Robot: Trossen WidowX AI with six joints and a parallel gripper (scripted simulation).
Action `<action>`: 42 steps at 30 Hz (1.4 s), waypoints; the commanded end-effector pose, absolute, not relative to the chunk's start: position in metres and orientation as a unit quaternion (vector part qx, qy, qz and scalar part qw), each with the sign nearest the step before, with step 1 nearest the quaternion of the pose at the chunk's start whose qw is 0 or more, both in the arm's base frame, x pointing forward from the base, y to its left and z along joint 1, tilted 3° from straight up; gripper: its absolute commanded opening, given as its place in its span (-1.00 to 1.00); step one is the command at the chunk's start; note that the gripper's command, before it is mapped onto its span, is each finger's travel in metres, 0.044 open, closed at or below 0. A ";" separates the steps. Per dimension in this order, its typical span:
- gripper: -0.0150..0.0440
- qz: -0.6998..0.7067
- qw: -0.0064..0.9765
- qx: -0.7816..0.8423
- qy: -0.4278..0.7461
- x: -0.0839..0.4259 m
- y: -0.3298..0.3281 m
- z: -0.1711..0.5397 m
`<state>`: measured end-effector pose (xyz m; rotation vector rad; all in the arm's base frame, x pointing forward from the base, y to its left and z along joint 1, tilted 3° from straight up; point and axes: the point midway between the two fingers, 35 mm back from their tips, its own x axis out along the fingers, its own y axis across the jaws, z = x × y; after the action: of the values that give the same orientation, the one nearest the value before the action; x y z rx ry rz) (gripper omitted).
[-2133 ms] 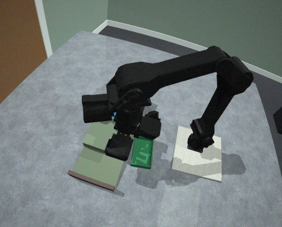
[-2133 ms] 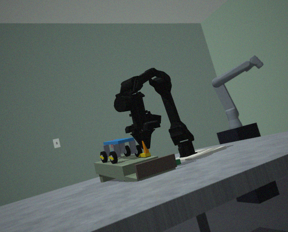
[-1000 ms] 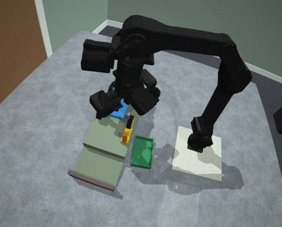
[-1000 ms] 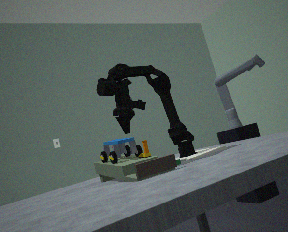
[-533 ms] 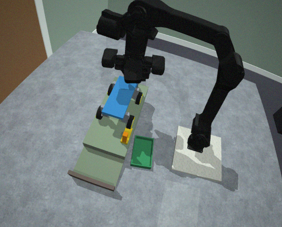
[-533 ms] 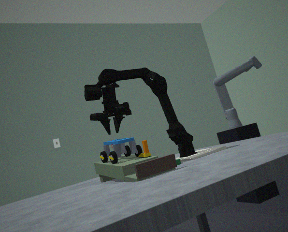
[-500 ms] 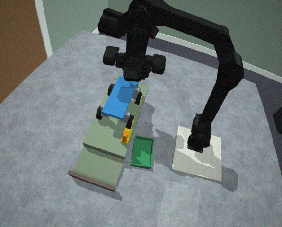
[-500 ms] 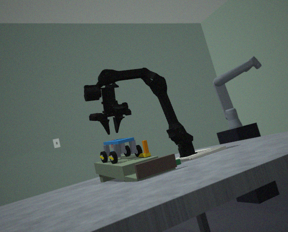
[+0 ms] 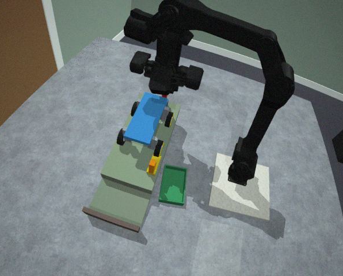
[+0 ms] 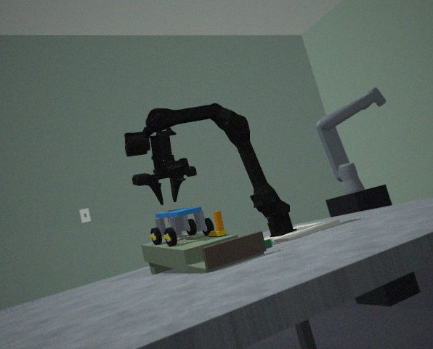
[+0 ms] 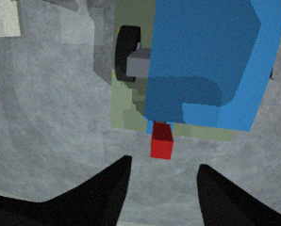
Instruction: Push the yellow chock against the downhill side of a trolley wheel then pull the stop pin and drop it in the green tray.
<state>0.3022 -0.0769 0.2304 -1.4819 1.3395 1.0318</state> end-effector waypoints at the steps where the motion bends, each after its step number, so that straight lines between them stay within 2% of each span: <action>1: 0.15 0.412 0.431 -0.594 0.540 0.302 -0.079 0.224; 42: 0.15 0.412 0.431 -0.594 0.540 0.306 -0.096 0.171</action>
<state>0.3067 -0.0947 0.1757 -1.4805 1.3479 1.0236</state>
